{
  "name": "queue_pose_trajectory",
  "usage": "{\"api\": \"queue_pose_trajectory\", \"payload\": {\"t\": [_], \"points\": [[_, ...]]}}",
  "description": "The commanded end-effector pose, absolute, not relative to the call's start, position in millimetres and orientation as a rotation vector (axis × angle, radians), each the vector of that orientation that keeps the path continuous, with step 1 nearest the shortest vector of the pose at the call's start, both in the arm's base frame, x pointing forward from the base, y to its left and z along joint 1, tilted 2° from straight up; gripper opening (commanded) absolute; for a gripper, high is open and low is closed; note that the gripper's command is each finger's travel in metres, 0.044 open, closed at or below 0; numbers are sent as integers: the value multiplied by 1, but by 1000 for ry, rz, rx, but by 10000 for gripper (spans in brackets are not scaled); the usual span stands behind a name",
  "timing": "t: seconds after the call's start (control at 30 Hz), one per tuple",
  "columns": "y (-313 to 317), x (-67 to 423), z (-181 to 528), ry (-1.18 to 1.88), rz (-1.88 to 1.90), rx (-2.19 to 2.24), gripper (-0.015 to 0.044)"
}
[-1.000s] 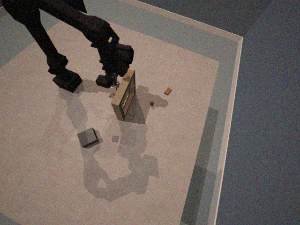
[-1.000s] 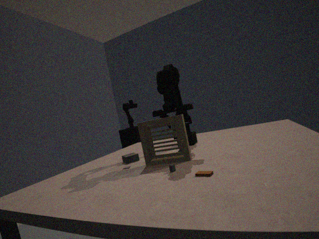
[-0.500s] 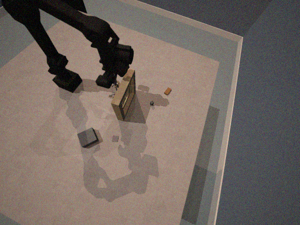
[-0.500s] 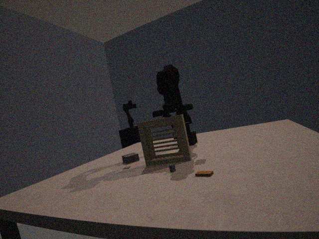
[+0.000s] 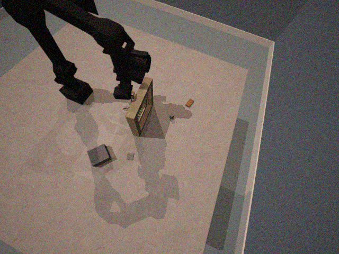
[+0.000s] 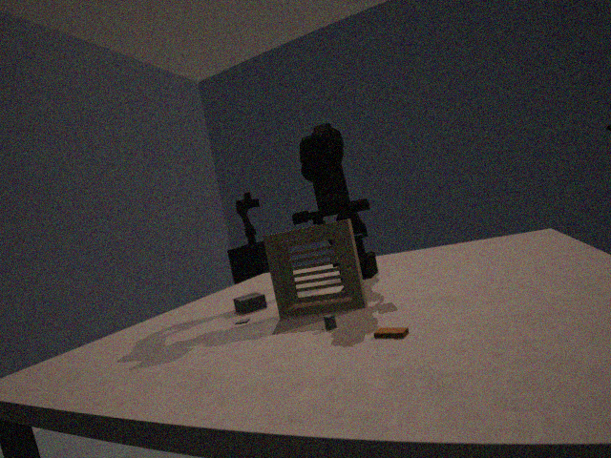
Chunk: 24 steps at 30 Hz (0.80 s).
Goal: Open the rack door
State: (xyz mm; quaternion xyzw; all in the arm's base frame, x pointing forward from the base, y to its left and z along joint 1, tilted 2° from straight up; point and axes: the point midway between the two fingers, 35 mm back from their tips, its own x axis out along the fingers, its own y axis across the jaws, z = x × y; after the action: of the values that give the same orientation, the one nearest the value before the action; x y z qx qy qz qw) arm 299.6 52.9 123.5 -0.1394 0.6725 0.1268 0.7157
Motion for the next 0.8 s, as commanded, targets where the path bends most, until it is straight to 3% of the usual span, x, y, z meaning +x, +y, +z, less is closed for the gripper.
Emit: {"api": "queue_pose_trajectory", "payload": {"t": [0.0, 0.77], "points": [[53, 300, 123, 1462, 428, -466, 11], [53, 300, 123, 1101, 1256, -1347, 11]]}}
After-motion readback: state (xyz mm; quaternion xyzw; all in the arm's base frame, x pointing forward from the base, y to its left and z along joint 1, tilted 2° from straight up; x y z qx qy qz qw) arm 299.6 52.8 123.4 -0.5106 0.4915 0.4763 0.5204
